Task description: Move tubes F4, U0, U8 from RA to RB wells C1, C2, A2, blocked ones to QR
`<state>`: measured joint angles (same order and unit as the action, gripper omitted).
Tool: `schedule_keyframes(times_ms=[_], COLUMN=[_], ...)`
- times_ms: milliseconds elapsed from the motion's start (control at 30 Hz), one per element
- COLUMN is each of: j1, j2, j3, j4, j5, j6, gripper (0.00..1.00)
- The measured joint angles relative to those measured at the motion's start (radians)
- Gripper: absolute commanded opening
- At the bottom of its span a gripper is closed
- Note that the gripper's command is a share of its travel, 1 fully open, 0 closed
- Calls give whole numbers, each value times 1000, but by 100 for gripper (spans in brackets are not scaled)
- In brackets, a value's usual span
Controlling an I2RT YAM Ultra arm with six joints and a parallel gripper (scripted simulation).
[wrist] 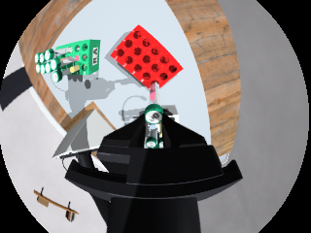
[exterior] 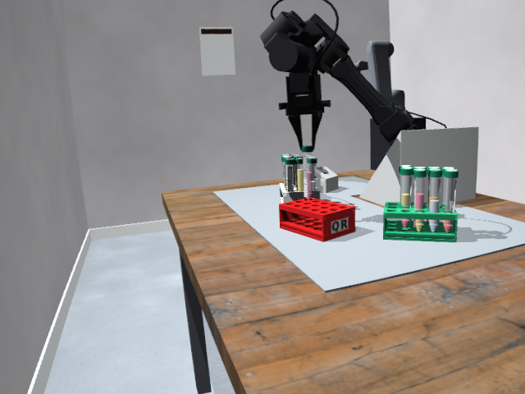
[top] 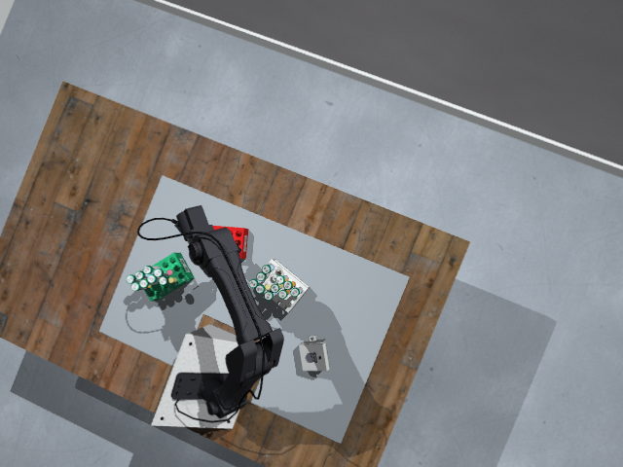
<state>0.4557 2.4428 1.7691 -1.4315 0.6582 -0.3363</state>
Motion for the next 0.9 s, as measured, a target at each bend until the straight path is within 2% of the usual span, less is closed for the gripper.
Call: schedule_keyframes(times_ms=[900], j1=[-16], j2=[0], j3=[-33], j4=[48], j5=[8], j6=[-20], gripper=[0])
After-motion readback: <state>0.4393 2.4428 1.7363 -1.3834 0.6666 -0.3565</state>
